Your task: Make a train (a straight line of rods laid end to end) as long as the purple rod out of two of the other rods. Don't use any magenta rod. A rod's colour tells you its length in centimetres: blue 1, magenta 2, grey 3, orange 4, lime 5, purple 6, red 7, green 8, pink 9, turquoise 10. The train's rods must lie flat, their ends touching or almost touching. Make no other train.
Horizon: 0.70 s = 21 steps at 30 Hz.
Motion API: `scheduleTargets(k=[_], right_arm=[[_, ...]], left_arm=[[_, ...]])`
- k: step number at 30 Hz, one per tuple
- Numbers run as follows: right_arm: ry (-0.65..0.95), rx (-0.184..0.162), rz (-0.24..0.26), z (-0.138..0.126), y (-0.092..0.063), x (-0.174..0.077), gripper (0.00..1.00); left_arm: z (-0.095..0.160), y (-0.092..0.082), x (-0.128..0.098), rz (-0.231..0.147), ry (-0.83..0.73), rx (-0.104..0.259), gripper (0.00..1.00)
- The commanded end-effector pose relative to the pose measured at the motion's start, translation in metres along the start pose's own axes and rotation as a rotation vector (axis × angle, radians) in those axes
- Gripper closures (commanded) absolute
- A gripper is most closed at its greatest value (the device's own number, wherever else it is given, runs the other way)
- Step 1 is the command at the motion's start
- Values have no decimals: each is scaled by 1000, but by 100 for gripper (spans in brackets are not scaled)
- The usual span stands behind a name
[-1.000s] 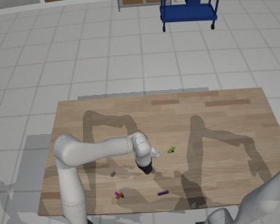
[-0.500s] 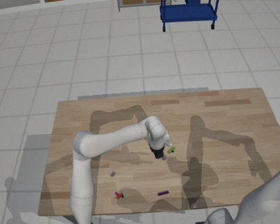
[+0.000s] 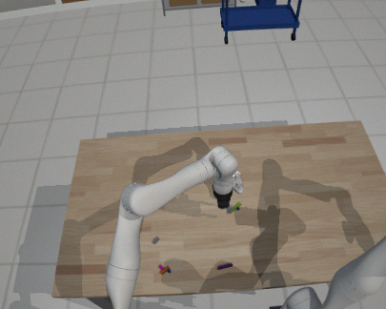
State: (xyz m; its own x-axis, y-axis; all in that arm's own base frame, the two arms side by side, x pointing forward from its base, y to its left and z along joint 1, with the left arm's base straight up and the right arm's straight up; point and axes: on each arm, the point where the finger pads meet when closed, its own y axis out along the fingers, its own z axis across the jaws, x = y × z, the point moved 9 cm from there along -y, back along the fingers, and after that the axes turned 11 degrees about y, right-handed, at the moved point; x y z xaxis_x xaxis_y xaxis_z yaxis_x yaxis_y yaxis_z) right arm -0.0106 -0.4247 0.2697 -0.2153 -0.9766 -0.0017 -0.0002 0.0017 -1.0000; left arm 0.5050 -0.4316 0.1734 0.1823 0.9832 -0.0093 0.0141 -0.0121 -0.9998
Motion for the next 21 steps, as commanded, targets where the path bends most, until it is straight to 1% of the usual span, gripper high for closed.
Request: scheduleTargets(k=[1, 21], right_arm=[[0, 1, -2, 0, -1, 0, 0], [0, 1, -2, 0, -1, 0, 0]], left_arm=[[-5, 0, -2, -5, 17, 8, 0], [-8, 2, -2, -8, 34, 14, 0]])
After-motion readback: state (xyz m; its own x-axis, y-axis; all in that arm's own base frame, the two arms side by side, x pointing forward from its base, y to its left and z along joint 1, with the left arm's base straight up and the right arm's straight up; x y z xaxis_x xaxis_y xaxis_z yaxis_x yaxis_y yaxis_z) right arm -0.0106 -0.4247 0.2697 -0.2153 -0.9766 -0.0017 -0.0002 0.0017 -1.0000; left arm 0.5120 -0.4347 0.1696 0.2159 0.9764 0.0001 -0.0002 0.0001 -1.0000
